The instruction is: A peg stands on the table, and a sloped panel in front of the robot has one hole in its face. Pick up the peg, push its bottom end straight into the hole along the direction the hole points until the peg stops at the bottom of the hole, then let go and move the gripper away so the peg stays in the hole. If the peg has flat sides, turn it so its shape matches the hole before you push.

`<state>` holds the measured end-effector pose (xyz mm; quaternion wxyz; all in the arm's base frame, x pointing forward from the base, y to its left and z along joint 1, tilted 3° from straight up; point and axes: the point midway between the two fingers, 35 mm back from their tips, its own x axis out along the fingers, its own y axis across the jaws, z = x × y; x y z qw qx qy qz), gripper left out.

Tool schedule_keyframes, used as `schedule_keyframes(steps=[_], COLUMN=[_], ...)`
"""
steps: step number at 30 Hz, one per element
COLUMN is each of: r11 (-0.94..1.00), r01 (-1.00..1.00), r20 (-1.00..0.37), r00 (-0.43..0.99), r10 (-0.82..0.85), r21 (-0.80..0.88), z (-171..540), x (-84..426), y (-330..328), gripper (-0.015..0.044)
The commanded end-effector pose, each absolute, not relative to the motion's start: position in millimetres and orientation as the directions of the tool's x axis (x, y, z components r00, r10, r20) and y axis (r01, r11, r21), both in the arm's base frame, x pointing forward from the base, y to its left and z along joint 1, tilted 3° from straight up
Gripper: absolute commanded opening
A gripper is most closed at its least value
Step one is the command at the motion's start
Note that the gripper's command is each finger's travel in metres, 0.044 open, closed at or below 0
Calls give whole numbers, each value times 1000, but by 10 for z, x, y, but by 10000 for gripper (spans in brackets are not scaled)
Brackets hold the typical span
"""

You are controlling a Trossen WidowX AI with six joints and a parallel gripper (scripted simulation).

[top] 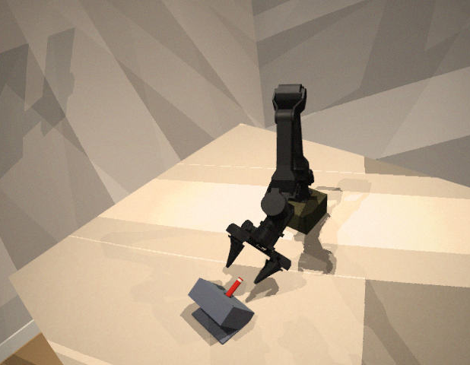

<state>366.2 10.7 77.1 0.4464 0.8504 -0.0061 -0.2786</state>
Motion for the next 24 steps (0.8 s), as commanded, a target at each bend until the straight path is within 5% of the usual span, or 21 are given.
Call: schedule_keyframes(steps=[1,24], r11=[-603,-603], r01=[238,237], r20=[-471,-468], r00=[843,845], r10=[-261,-259], r21=[761,762], z=[779,900], x=[3611,3444], y=[117,186], gripper=[440,440])
